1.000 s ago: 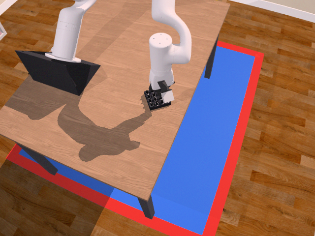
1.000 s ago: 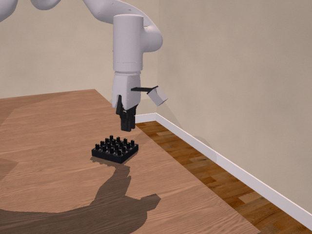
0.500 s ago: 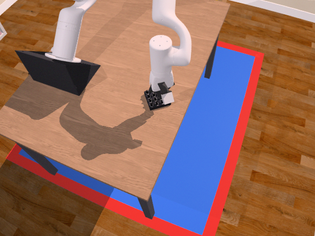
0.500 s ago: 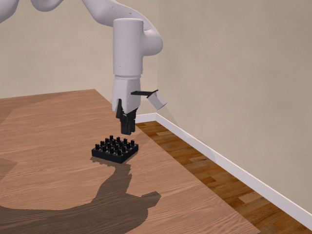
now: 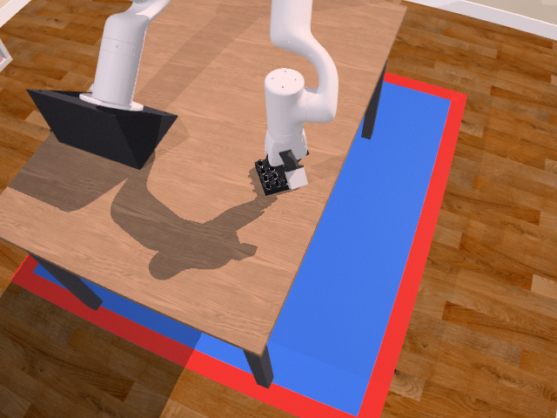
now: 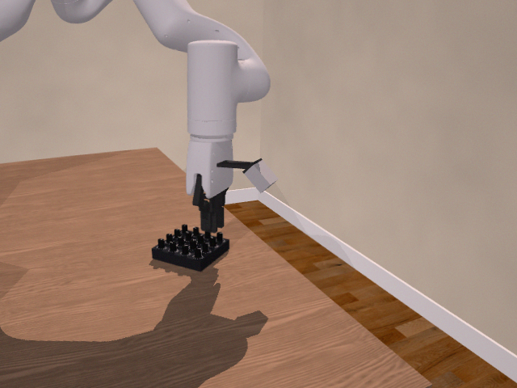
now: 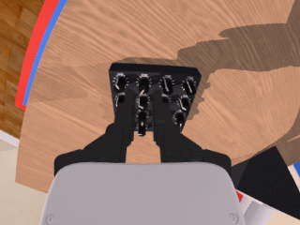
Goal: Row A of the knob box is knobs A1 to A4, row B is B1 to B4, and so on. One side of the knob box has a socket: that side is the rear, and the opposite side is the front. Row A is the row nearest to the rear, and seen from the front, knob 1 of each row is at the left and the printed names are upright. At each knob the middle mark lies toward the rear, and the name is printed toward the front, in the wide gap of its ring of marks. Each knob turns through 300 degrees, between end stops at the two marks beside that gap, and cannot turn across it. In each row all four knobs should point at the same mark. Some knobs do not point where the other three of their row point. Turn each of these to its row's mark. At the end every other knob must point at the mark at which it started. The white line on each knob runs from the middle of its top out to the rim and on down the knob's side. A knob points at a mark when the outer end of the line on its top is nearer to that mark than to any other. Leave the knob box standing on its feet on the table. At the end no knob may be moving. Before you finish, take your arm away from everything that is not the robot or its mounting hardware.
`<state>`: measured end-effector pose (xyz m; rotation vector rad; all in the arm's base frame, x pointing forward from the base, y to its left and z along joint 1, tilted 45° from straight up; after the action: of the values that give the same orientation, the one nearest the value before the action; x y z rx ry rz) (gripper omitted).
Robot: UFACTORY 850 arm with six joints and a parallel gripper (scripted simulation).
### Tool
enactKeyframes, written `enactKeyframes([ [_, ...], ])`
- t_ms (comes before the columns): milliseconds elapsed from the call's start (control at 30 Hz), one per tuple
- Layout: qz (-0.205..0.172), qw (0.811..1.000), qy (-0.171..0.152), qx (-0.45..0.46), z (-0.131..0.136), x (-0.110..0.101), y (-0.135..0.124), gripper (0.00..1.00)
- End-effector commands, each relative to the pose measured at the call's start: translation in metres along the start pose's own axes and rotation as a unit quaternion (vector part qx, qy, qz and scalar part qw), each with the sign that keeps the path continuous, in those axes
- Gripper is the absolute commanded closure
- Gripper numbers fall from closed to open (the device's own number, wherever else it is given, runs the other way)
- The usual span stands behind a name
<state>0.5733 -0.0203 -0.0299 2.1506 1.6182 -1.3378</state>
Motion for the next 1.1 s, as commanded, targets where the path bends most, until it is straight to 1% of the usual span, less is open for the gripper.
enactKeyframes([
  [0, 0.001, 1.0, 0.0, 0.0, -0.0004, 0.0042, 0.0008, 0.81],
  [467, 0.001, 1.0, 0.0, 0.0, -0.0004, 0.0127, 0.0008, 0.81],
  [1067, 0.001, 1.0, 0.0, 0.0, -0.0004, 0.0136, 0.0008, 0.81],
])
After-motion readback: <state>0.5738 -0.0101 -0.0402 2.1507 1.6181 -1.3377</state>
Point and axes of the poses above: the point where the finger pads meet when closed, its own x axis out along the fingers, its own z axis across the jaws, y = z × x, the point moved 1 cm from there along -x, back along the fingers, and after that the axes turned 15 degrees about -x, right-handed, at the moved point
